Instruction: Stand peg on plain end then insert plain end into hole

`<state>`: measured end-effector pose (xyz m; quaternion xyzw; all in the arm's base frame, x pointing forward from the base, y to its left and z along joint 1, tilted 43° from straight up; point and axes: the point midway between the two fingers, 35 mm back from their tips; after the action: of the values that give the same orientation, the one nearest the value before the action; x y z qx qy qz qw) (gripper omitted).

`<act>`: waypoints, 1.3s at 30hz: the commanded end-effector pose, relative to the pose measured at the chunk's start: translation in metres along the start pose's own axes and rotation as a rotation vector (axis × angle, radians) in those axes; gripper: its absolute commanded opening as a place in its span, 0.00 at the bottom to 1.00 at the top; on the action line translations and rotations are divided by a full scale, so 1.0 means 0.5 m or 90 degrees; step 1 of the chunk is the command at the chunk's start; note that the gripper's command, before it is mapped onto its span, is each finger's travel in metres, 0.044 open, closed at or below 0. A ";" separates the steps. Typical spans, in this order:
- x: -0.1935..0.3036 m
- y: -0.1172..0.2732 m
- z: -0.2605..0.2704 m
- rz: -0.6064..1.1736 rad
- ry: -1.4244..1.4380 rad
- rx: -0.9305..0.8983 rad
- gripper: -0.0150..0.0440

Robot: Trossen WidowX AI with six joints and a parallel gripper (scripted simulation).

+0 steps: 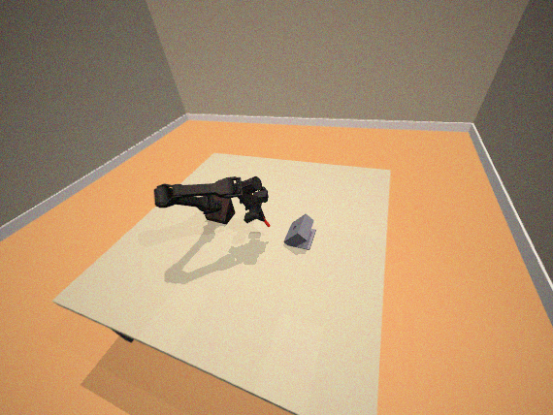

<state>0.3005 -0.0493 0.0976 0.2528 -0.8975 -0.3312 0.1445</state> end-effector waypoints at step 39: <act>-0.071 -0.002 0.022 -0.113 -0.024 0.079 0.25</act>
<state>0.3247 -0.0257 0.0872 0.3304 -0.8932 -0.2946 0.0795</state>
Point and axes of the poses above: the point midway between the two fingers, 35 mm back from their tips, its own y axis back along the fingers, its own z axis across the jaws, x = y × z, and after that the axes turned 14 degrees about y, right-handed
